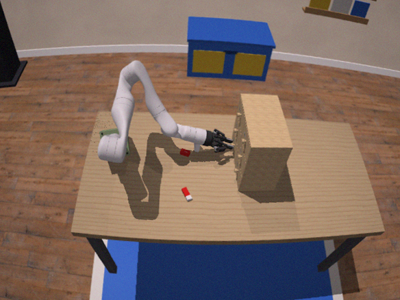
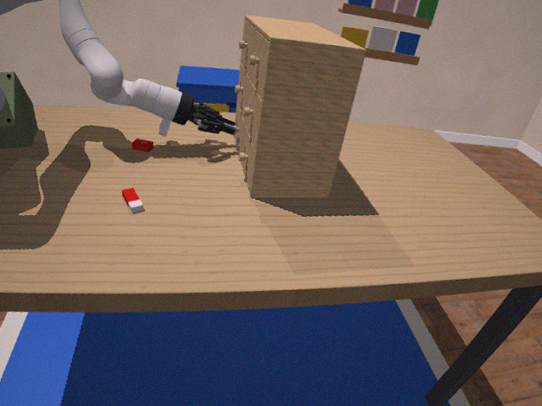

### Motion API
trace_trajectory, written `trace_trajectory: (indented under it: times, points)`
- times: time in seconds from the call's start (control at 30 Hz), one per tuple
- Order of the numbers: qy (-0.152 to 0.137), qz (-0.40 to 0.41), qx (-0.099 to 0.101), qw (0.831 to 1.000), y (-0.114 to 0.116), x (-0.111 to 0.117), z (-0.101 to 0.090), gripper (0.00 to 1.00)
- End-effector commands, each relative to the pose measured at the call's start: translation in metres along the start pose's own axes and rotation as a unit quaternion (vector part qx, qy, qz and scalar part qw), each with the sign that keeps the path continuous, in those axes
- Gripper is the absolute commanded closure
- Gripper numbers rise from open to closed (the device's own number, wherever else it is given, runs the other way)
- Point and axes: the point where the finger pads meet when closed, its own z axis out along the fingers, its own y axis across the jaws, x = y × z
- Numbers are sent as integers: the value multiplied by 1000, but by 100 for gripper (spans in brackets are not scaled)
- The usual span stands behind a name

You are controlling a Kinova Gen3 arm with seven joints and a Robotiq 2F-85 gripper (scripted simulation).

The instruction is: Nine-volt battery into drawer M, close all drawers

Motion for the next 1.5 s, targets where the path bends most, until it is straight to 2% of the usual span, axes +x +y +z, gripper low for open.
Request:
trace_trajectory:
  times: [0.0,0.9,0.93,1.47]
  points:
    - [1,2,1,1000,-1,0,3,67]
    - [1,2,1,1000,-1,0,3,67]
    - [1,2,1,1000,-1,0,3,87]
    - [1,2,1,1000,-1,0,3,87]
